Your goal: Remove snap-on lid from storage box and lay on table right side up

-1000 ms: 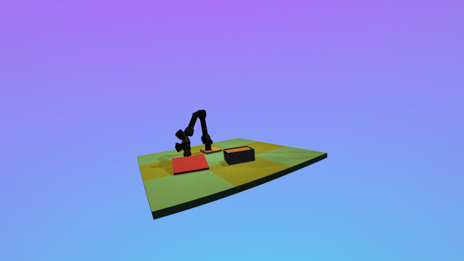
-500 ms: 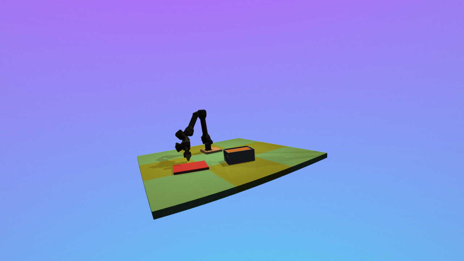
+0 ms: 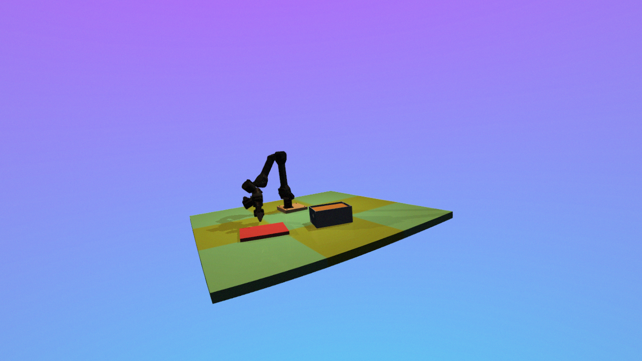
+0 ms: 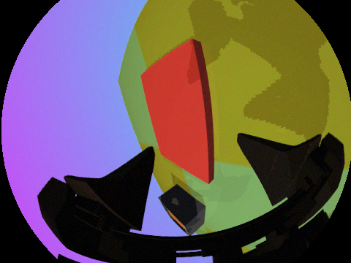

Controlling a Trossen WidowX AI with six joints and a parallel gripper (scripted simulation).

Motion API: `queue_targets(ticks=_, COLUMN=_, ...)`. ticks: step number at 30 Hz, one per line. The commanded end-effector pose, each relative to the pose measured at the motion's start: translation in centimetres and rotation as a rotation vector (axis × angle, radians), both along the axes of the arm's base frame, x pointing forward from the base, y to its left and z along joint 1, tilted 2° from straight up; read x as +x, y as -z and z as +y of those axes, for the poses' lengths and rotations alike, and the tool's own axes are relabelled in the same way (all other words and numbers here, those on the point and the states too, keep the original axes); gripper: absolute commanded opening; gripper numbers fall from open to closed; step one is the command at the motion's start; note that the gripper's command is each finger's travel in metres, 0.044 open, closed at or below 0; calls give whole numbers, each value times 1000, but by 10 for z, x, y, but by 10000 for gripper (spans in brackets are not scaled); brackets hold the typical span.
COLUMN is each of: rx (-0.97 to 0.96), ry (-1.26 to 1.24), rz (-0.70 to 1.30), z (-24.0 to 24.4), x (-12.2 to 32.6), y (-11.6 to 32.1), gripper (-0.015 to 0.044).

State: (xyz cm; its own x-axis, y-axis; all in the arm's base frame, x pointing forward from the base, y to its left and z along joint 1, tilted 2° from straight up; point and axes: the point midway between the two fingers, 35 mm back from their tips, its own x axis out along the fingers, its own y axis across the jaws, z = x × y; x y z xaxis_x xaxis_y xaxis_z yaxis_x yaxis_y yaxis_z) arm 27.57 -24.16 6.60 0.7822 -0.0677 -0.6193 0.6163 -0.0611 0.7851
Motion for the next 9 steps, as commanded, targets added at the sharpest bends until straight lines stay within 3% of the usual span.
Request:
queue_targets(ticks=1, rx=2, ry=-5, rz=1, z=2, x=-8, y=1, gripper=440)
queue_targets(ticks=9, rx=2, ry=-5, rz=3, z=4, x=-25, y=2, gripper=440)
